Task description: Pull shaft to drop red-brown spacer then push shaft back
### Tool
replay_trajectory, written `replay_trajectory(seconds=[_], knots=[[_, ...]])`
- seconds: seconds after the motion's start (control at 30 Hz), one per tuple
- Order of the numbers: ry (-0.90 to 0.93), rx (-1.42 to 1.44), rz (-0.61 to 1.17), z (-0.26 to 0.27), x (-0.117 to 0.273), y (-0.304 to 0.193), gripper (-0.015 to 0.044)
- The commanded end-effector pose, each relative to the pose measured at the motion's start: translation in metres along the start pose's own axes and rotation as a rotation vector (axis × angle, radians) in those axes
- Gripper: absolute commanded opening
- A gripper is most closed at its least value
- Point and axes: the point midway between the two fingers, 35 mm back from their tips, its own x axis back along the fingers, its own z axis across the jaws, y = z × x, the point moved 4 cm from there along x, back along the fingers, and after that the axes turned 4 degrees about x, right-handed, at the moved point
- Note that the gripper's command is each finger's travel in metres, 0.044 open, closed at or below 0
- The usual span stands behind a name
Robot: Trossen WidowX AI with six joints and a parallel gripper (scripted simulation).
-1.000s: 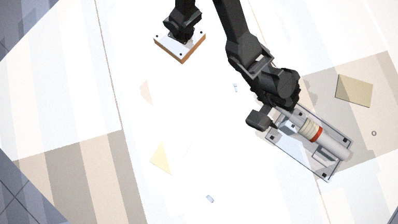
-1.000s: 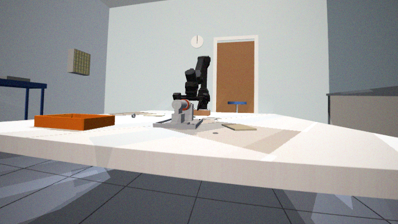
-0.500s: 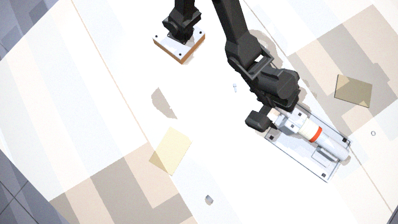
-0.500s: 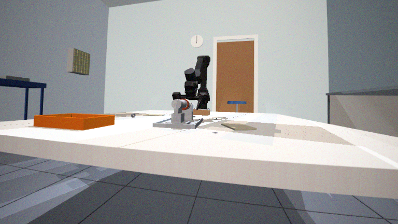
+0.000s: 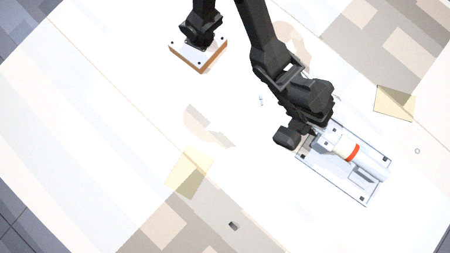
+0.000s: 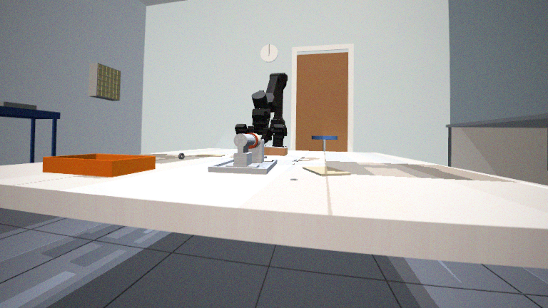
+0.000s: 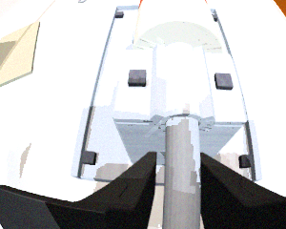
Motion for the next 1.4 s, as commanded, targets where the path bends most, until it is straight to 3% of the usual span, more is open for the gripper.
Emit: replay_trajectory(seconds=[0.0,0.17,1.37], knots=[[0.000,0.000,0.001,0.000,0.000,0.000,0.0033],[0.000,-0.001,0.001,0.000,0.000,0.000,0.0000],[-0.002,-0.003,0.002,0.001,0.012,-0.013,0.0000]])
